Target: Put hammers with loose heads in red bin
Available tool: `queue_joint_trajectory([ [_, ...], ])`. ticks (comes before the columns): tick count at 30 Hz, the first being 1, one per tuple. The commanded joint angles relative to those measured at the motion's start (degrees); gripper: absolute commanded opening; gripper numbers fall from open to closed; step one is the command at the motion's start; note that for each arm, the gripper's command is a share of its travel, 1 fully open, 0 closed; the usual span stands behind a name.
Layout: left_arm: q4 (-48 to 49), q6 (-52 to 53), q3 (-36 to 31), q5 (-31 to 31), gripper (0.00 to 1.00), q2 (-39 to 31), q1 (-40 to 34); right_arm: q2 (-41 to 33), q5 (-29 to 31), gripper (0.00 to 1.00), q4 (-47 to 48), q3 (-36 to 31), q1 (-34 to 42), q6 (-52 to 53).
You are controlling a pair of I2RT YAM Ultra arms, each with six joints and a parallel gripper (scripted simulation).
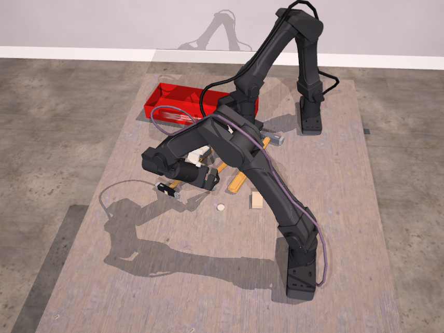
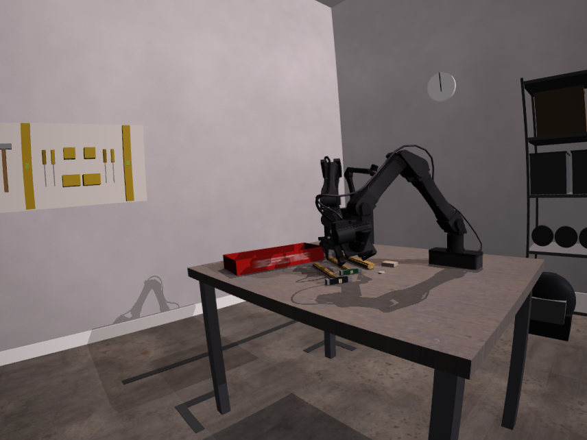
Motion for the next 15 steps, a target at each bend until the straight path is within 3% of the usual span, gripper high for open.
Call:
queue_joint_trajectory([
  [1,-0.26,0.42,0.23,1.53,1.0,-0.67,0.31,-1.44,-0.13,0.49,-1.23,0.46,-0.05,0.42],
  [15,-0.27,0.42,0.23,1.53,1.0,-0.67,0.31,-3.78,-0.23,0.49,-3.81,3.27,0.91,1.11],
])
